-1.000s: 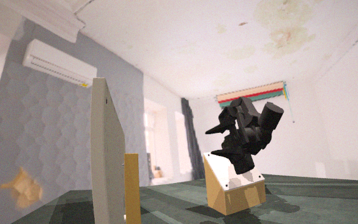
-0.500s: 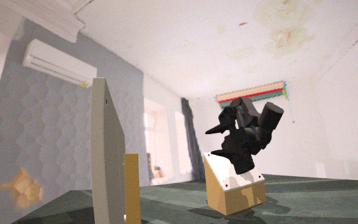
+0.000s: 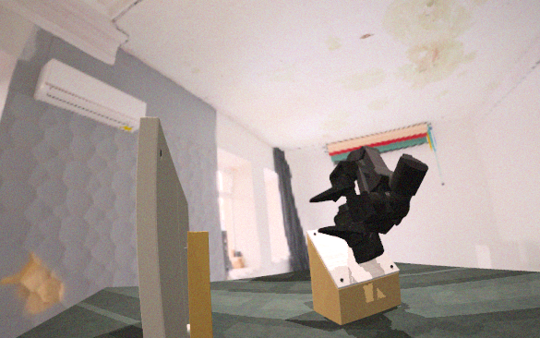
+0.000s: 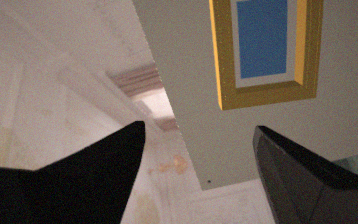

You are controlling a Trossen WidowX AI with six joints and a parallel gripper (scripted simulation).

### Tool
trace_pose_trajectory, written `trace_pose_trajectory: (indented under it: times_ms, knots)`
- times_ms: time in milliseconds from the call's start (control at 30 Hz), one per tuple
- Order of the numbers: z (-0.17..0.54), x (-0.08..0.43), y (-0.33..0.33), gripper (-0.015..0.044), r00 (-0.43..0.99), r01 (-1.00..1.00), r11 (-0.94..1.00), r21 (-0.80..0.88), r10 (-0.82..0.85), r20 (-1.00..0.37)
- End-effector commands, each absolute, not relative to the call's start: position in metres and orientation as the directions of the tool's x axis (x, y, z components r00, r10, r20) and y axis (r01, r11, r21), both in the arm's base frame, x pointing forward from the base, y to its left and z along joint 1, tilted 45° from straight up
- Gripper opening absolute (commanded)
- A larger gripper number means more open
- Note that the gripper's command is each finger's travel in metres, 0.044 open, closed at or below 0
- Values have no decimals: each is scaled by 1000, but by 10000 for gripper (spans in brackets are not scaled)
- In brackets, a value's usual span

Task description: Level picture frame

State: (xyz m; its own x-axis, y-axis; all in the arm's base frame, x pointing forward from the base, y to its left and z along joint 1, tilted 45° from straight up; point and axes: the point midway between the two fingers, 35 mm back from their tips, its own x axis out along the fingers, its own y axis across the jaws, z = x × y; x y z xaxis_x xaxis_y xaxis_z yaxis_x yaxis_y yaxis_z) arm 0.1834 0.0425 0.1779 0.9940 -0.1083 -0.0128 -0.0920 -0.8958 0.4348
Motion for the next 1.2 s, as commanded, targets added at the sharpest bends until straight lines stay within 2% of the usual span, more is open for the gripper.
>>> trace_pose_trajectory:
  times_ms: [0,1167]
  knots:
    - [178,183,42,260,993,-98,-895,435,-114,-13]
    - [178,195,51,260,994,-91,-882,461,-109,-13]
